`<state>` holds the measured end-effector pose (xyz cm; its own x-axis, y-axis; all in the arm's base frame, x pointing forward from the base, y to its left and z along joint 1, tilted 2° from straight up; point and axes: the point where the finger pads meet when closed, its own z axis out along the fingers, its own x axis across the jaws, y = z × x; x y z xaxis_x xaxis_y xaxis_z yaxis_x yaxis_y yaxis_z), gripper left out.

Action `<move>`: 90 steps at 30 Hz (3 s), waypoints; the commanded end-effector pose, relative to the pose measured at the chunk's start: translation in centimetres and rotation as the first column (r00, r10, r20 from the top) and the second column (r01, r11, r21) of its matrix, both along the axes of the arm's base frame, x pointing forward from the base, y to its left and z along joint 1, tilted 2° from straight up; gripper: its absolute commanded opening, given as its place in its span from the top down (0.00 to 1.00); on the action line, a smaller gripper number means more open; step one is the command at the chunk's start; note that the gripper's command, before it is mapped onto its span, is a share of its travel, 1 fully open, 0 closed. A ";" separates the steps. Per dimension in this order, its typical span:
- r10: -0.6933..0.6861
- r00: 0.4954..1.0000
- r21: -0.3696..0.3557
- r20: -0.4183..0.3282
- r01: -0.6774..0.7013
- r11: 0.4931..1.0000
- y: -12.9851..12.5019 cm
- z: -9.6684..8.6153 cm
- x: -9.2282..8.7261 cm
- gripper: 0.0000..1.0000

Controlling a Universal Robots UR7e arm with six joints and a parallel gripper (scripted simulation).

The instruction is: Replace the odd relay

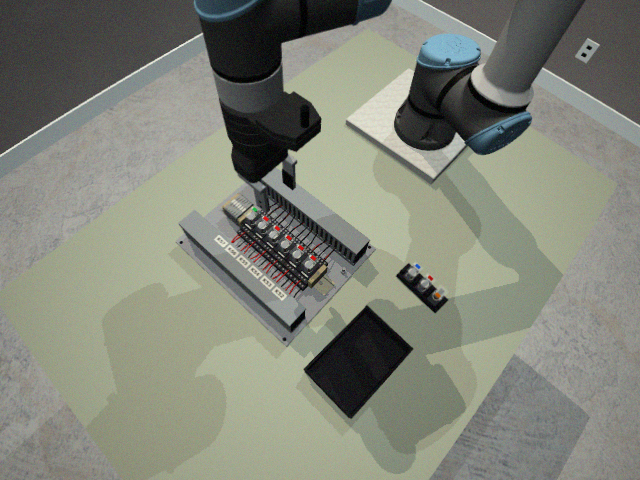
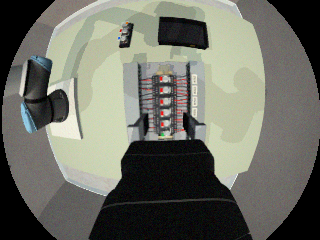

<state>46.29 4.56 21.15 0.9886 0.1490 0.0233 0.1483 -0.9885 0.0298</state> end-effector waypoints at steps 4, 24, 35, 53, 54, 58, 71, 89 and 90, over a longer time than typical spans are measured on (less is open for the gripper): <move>0.000 1.000 0.000 0.002 0.000 1.000 0.0 0.2 0.0 0.00; 0.000 1.000 0.000 0.002 0.000 1.000 0.0 0.3 0.0 0.00; 0.000 1.000 0.000 0.002 0.000 1.000 0.0 0.3 0.0 0.00; 0.000 1.000 0.000 0.002 0.000 1.000 0.0 0.3 0.0 0.00; 0.000 1.000 0.000 0.002 0.000 1.000 0.0 0.3 0.0 0.00; 0.000 1.000 0.000 0.002 0.000 1.000 0.0 0.3 0.0 0.00; 0.000 1.000 0.000 0.002 0.000 1.000 -3.8 -4.3 0.7 0.00; 0.000 1.000 0.000 0.002 0.000 1.000 -7.6 -8.8 1.4 0.00; 0.000 1.000 0.000 0.002 0.000 1.000 -7.6 -8.8 1.4 0.00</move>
<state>47.29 -2.40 13.04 0.9888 0.1478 0.0189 0.1472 -0.9887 0.0289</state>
